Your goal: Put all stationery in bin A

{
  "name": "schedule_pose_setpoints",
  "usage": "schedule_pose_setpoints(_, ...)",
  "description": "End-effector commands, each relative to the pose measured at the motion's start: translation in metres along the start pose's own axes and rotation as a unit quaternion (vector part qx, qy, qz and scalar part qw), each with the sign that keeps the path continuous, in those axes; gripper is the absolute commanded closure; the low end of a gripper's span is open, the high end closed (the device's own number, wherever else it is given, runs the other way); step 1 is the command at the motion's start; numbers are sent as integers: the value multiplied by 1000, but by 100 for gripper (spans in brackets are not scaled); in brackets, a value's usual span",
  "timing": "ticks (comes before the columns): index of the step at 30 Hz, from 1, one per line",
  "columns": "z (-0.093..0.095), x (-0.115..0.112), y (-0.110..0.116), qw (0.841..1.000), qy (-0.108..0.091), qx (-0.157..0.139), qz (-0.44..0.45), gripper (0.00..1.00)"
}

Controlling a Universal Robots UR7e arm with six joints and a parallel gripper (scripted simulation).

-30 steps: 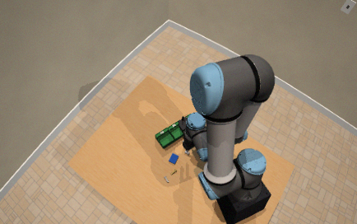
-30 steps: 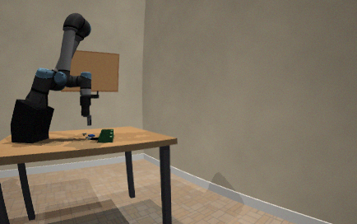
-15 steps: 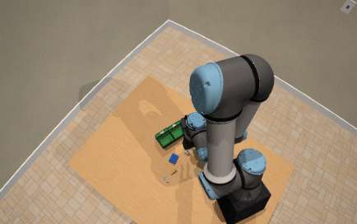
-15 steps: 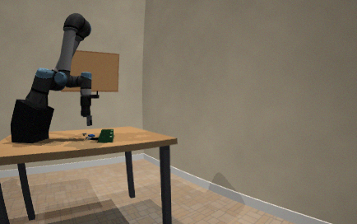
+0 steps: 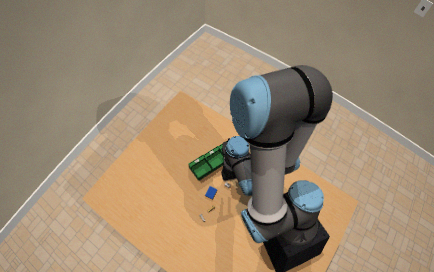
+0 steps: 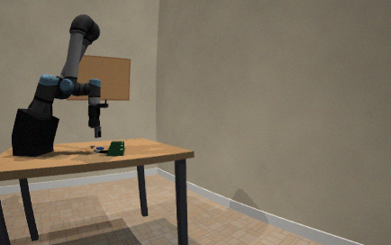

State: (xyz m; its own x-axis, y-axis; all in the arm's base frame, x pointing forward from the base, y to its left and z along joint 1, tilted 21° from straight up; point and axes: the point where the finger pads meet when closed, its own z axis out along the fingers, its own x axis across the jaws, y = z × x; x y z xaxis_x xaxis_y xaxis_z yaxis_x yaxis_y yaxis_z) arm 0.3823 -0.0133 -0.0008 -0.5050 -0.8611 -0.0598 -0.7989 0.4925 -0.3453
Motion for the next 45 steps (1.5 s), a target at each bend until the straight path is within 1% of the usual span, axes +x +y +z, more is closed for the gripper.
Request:
schedule_pose_setpoints(1, 0, 2, -1, 997, 4, 2, 78, 38)
schedule_pose_setpoints(12, 1, 5, -2, 989, 3, 2, 145, 38)
schedule_pose_setpoints(14, 1, 5, -2, 989, 3, 2, 145, 38)
schedule_pose_setpoints(15, 1, 5, -2, 987, 4, 3, 163, 38)
schedule_pose_setpoints(29, 2, 7, -1, 969, 3, 3, 247, 38)
schedule_pose_setpoints(31, 2, 7, -1, 969, 3, 3, 247, 38)
schedule_pose_setpoints(32, 2, 9, -1, 964, 3, 3, 265, 38)
schedule_pose_setpoints(45, 3, 11, 0, 940, 2, 4, 340, 38)
